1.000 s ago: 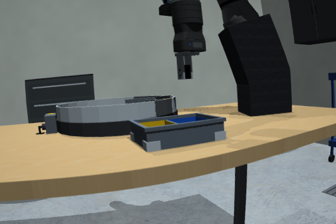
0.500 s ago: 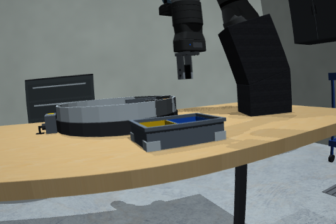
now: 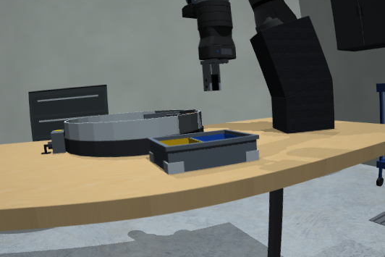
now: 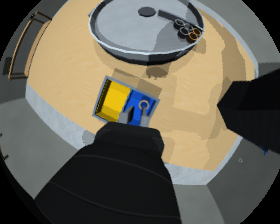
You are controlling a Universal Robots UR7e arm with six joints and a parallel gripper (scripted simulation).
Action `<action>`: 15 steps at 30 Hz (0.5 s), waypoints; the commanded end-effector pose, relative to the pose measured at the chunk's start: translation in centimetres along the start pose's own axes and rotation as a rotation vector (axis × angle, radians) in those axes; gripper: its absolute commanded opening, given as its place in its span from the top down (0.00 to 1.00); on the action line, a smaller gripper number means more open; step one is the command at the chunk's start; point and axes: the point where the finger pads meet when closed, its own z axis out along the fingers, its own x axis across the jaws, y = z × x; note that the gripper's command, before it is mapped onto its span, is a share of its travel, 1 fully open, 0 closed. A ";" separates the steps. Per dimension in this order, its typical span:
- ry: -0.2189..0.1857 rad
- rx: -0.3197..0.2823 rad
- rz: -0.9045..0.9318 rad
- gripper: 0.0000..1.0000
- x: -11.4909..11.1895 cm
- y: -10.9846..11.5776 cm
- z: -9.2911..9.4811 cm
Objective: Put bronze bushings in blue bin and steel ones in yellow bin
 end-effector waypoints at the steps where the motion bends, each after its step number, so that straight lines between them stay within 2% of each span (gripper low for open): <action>1: -0.001 0.000 0.000 0.58 0.0 0.0 0.0; 3: -0.001 0.000 0.000 0.60 0.4 -2.0 0.0; 5: -0.001 0.000 0.000 0.60 0.4 -2.0 0.0; 8: -0.001 0.000 0.000 0.60 1.2 -5.0 0.2; 11: -0.001 0.000 0.000 0.60 1.2 -5.0 0.2; 15: -0.001 0.000 0.000 0.60 2.2 -9.0 0.3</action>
